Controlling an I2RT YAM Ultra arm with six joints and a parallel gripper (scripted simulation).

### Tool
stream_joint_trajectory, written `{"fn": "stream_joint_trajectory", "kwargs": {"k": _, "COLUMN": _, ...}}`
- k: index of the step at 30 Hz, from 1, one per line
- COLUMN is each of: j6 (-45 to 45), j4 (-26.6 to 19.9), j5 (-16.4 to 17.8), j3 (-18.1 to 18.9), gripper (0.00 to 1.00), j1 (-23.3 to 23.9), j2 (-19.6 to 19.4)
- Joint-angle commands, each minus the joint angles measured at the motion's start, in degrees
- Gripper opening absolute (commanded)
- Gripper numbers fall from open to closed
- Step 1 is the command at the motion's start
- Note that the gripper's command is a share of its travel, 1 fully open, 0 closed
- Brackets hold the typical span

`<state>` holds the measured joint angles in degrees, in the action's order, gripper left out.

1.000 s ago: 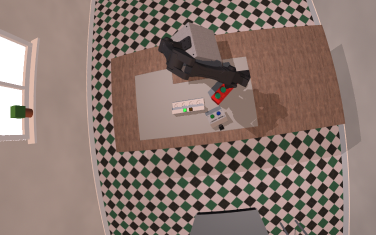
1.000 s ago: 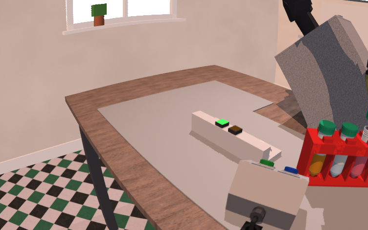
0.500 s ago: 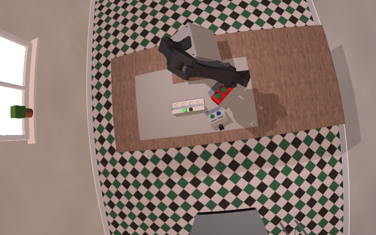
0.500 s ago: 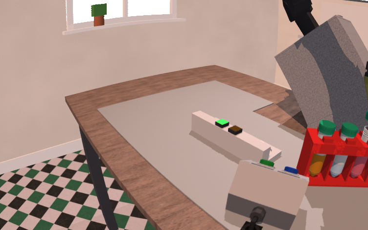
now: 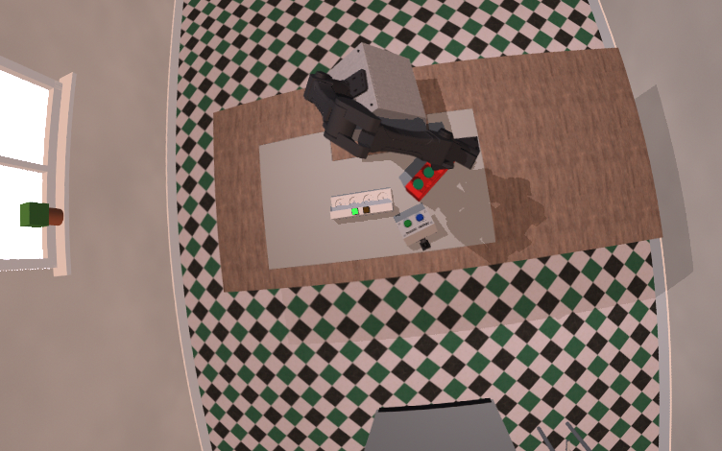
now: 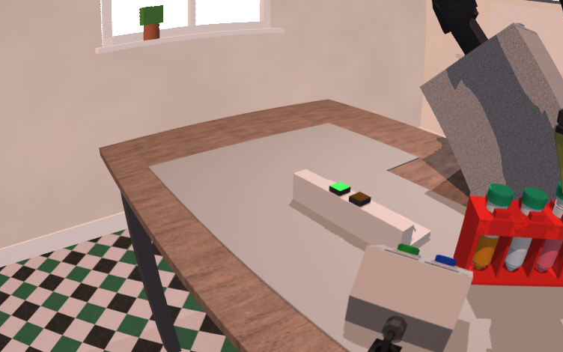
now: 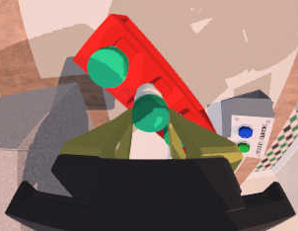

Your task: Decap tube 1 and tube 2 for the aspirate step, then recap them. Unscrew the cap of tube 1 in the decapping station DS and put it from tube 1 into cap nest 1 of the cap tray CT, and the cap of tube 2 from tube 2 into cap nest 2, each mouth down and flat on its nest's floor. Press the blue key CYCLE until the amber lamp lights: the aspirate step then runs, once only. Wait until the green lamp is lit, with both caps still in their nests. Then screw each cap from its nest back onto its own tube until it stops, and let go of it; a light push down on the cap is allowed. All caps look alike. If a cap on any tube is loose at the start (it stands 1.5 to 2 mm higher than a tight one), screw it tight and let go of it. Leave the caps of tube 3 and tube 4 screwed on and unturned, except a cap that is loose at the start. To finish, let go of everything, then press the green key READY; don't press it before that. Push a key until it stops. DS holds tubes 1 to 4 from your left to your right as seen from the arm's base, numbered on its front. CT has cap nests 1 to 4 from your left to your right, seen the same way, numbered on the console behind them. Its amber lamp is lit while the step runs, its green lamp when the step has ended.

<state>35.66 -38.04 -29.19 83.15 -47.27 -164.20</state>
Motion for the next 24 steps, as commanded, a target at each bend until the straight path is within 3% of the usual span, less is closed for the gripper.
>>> {"fn": "stream_joint_trajectory", "kwargs": {"k": 1, "j6": 0.0, "j4": 0.1, "j5": 0.0, "j3": 0.2, "gripper": 0.0, "j1": -0.3, "j2": 0.5}}
{"fn": "stream_joint_trajectory", "kwargs": {"k": 24, "j6": -0.4, "j4": 0.2, "j5": 0.2, "j3": -0.1, "gripper": 0.0, "j1": -0.8, "j2": 0.4}}
